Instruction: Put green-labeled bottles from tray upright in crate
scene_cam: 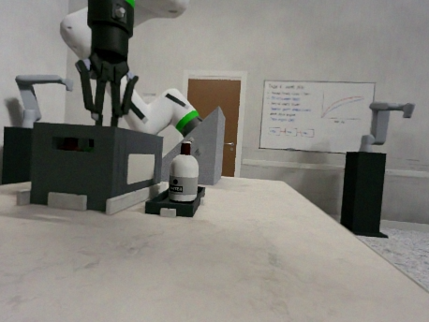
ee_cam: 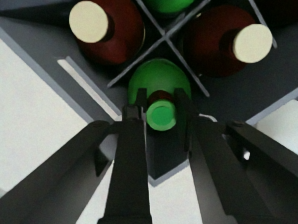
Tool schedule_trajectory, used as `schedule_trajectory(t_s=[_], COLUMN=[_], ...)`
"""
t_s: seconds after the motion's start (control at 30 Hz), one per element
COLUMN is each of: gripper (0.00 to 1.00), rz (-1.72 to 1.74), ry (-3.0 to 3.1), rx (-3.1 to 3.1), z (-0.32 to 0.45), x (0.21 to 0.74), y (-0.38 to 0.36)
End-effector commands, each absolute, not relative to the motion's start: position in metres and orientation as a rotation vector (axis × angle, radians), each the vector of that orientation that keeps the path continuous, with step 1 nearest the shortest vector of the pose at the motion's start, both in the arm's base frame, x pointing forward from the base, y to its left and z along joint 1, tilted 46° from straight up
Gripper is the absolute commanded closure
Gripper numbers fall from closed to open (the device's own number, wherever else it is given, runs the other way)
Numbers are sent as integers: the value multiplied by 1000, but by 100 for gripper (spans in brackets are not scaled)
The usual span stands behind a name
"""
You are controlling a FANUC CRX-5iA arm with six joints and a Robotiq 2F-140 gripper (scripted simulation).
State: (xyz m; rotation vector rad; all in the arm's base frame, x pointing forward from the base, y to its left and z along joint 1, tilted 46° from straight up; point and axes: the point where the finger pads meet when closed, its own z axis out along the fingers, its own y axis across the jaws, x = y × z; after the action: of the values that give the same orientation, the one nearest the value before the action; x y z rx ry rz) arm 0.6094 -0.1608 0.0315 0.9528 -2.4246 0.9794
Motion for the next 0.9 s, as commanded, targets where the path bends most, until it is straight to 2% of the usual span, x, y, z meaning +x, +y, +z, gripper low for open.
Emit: schedule_trajectory(t_s=[0.0,0.87], gripper=[90,90], rz=[981,981], ry=[-2426,-2426], rx=[955,955], z=[31,29], x=[610,610], y=[-161,-163])
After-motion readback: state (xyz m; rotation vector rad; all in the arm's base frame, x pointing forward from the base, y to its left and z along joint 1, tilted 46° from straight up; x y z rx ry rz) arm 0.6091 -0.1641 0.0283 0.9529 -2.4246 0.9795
